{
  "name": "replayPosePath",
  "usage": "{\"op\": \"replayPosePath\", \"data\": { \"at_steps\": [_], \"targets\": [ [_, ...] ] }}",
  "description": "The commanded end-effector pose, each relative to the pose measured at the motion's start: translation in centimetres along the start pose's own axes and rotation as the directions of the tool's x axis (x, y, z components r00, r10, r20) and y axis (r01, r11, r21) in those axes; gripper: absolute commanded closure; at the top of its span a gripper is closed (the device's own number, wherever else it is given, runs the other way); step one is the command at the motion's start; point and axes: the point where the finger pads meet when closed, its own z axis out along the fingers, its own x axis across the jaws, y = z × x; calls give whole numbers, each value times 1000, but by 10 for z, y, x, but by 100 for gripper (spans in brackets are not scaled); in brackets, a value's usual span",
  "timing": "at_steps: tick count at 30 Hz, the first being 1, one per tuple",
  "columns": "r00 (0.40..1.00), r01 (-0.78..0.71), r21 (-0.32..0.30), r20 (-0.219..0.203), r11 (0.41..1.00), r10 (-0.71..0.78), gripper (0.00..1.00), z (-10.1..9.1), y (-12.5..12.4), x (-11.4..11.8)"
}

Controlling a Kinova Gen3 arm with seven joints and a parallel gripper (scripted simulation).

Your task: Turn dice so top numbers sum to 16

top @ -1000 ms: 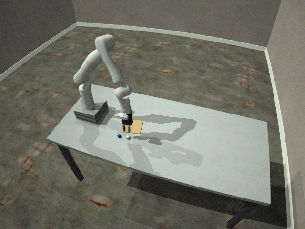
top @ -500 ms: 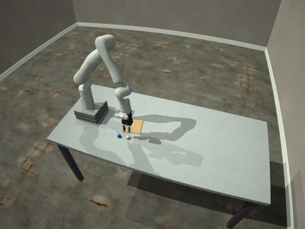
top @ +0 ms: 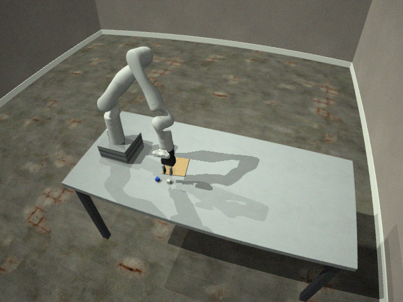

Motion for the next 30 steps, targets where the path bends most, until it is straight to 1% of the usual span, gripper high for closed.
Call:
{"op": "replayPosePath", "data": {
  "at_steps": [1,6,21,23,30],
  "targets": [
    [1000,-1,0,-2,1000,1,30,3,0,1],
    [1000,-1,0,-2,1000,1,30,7,-1,1],
    [1000,-1,0,-2,1000,1,30,30,-1,1],
    [1000,-1,0,-2,1000,1,30,30,-1,1],
    [1000,-1,0,-2,1000,1,30,39,-1,1]
  ]
}}
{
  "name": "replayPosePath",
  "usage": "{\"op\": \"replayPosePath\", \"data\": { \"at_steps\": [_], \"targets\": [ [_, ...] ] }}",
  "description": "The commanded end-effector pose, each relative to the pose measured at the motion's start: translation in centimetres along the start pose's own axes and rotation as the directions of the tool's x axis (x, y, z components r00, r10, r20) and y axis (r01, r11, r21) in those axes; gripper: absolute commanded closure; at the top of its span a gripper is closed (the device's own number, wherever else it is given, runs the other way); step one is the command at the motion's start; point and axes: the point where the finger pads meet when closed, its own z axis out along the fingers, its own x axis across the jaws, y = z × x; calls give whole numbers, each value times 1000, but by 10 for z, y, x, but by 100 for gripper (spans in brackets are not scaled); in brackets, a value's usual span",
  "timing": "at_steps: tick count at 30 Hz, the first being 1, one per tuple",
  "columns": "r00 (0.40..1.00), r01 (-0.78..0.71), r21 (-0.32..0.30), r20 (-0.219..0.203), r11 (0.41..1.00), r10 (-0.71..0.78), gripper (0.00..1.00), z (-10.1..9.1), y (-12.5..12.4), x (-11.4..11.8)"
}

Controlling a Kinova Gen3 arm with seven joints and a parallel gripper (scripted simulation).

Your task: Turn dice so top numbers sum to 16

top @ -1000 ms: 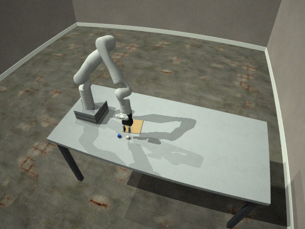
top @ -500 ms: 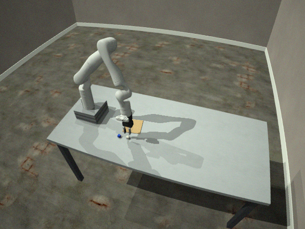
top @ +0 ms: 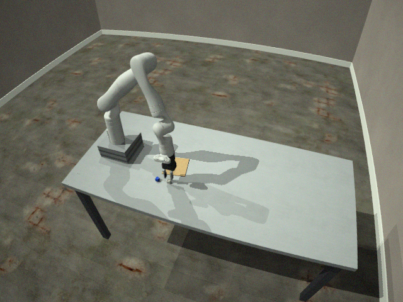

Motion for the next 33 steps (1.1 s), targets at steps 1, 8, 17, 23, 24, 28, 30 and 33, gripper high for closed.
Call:
{"op": "replayPosePath", "data": {
  "at_steps": [1,8,17,23,24,28,30,33],
  "targets": [
    [1000,-2,-1,-4,1000,2,30,4,-1,2],
    [1000,-2,-1,-4,1000,2,30,9,-1,2],
    [1000,-2,-1,-4,1000,2,30,10,-1,2],
    [1000,-2,-1,-4,1000,2,30,10,-1,2],
    [1000,-2,-1,-4,1000,2,30,10,-1,2],
    [1000,-2,-1,-4,1000,2,30,10,-1,2],
    [1000,-2,-1,-4,1000,2,30,10,-1,2],
    [1000,-2,-1,-4,1000,2,30,10,-1,2]
  ]
}}
